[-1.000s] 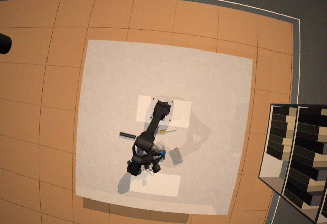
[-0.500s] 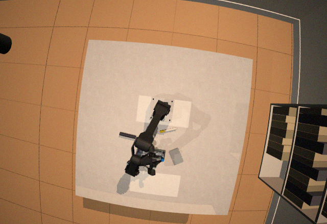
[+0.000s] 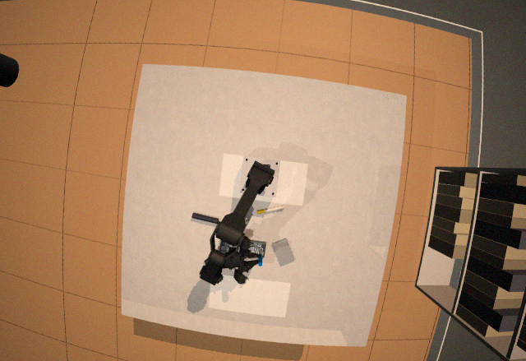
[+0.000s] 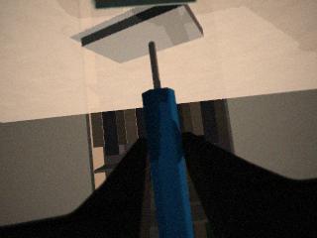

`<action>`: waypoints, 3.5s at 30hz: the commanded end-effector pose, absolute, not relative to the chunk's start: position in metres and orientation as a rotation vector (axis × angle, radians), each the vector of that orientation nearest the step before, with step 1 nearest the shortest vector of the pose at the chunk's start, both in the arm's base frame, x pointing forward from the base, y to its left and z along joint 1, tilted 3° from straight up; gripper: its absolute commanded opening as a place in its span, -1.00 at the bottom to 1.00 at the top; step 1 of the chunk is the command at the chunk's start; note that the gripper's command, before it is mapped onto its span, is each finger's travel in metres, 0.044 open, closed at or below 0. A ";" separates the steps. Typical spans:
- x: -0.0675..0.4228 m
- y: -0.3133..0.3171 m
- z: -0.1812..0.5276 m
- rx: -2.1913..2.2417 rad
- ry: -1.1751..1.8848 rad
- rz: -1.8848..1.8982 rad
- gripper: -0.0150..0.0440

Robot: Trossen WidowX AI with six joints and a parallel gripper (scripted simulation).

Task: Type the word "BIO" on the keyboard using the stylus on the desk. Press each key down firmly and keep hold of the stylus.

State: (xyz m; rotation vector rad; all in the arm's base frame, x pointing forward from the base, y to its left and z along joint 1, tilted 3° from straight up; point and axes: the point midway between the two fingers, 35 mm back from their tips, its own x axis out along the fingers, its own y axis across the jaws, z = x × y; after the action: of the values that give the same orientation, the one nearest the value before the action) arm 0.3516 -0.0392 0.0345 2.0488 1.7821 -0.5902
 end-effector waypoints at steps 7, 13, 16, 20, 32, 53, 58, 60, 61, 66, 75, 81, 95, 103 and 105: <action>0.349 -0.039 0.006 2.062 1.786 -0.596 -0.49; 0.349 -0.039 0.006 2.062 1.786 -0.596 -0.49; 0.349 -0.039 0.006 2.062 1.786 -0.596 -0.49; 0.351 -0.039 0.006 2.062 1.786 -0.596 -0.31; 0.353 -0.040 0.001 2.062 1.786 -0.596 -0.22; 0.353 -0.040 -0.011 2.062 1.786 -0.596 -0.22; 0.353 -0.040 -0.013 2.062 1.786 -0.596 -0.22; 0.353 -0.040 -0.013 2.062 1.786 -0.596 -0.22; 0.353 -0.040 -0.014 2.062 1.786 -0.596 -0.22; 0.353 -0.040 -0.014 2.062 1.786 -0.596 -0.22; 0.353 -0.040 -0.008 2.062 1.786 -0.596 -0.22; 0.353 -0.039 0.022 2.062 1.786 -0.596 -0.22; 0.347 -0.085 0.027 2.227 1.607 -0.650 -0.39; 0.334 -0.133 0.036 2.397 1.400 -0.697 -0.49; 0.330 -0.144 0.038 2.438 1.346 -0.708 -0.49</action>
State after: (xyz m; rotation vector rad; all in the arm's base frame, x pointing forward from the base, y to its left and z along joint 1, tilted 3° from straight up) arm 0.3360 -0.1264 0.0321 2.3697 1.4352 -0.6994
